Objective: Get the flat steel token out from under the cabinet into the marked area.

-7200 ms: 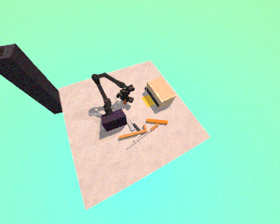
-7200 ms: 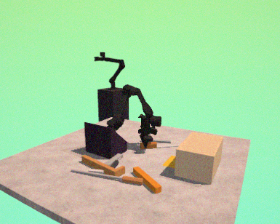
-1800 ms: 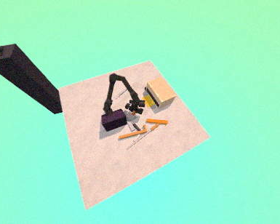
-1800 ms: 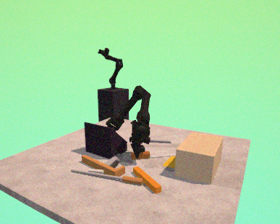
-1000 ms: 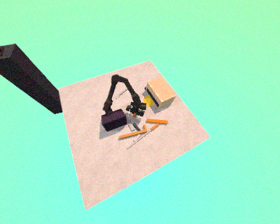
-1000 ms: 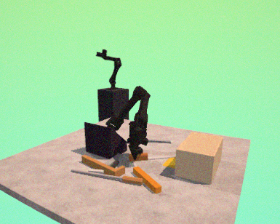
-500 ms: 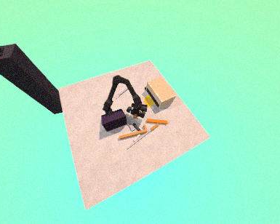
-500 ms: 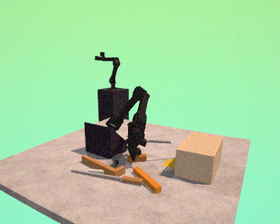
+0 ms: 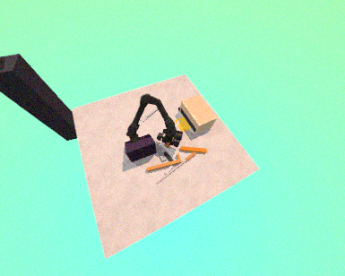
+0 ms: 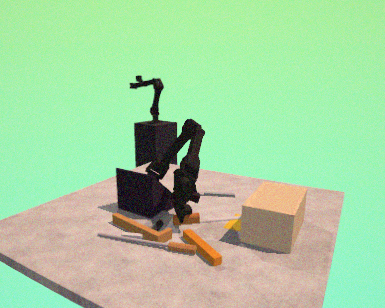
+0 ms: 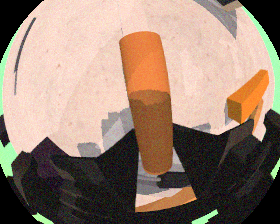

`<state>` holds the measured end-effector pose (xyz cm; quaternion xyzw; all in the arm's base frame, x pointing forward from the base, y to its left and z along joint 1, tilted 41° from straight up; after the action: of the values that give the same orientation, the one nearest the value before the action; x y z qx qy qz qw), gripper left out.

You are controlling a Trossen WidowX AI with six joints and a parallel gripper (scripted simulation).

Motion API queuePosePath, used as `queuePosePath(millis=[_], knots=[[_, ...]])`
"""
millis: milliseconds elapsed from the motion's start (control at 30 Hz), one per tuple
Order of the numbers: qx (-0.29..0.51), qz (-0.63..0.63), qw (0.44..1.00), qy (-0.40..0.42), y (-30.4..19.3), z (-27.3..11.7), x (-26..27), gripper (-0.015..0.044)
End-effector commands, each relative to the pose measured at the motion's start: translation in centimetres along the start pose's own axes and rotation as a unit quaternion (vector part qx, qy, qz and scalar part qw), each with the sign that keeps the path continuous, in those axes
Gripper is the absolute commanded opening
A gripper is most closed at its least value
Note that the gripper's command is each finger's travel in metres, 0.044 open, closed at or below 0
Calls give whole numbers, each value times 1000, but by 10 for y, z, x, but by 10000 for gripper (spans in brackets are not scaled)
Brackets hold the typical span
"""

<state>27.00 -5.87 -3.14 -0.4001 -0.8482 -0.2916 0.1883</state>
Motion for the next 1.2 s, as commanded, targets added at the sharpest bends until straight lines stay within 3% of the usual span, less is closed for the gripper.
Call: queuePosePath(millis=[0, 1167], knots=[[-2, 2, 1000, -1, -3, -1, -6, 0], [-1, 2, 1000, -2, -21, -2, -42, 0]])
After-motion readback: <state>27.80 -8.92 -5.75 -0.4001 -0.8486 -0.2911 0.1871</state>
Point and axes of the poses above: the point midway between the two fingers, 35 mm back from their tips, its own z axis out along the fingers, its own x axis across the jaws, y = z × x, the point moved 8 cm from there along -z, back along the fingers, and after that the axes turned 14 degrees about z, right-handed, at the moved point
